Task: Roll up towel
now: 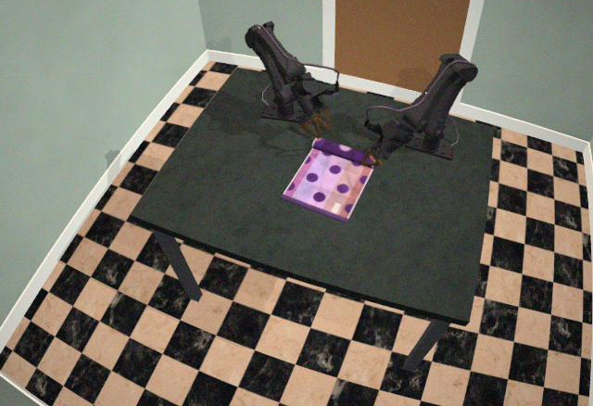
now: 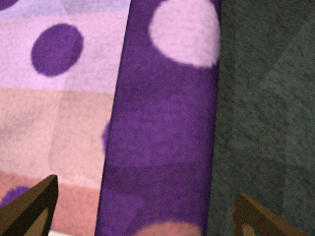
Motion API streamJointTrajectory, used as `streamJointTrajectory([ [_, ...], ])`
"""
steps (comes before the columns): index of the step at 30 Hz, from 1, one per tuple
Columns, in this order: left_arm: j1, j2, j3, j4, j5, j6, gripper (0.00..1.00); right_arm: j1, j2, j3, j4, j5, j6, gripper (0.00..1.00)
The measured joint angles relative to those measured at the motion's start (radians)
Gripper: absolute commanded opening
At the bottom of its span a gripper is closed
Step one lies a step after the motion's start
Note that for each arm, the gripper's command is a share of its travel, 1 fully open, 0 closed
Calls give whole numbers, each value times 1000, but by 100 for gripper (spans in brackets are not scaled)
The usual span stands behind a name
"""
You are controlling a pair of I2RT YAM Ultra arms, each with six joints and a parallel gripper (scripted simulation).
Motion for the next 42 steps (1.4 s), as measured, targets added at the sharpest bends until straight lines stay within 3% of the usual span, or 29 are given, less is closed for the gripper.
streamJointTrajectory([
  [1,-2,4,0,8,0,0,94,0,0,0,0,0,0,98],
  [16,-4,39,0,79,-2,0,30,0,0,0,0,0,0,98],
  [18,-4,39,0,82,-2,0,30,0,0,0,0,0,0,98],
  [20,-4,39,0,85,-2,0,21,0,0,0,0,0,0,98],
  [28,-4,39,0,90,-2,0,15,0,0,0,0,0,0,98],
  [42,3,73,11,66,25,0,15,0,0,0,3,5,6,98],
])
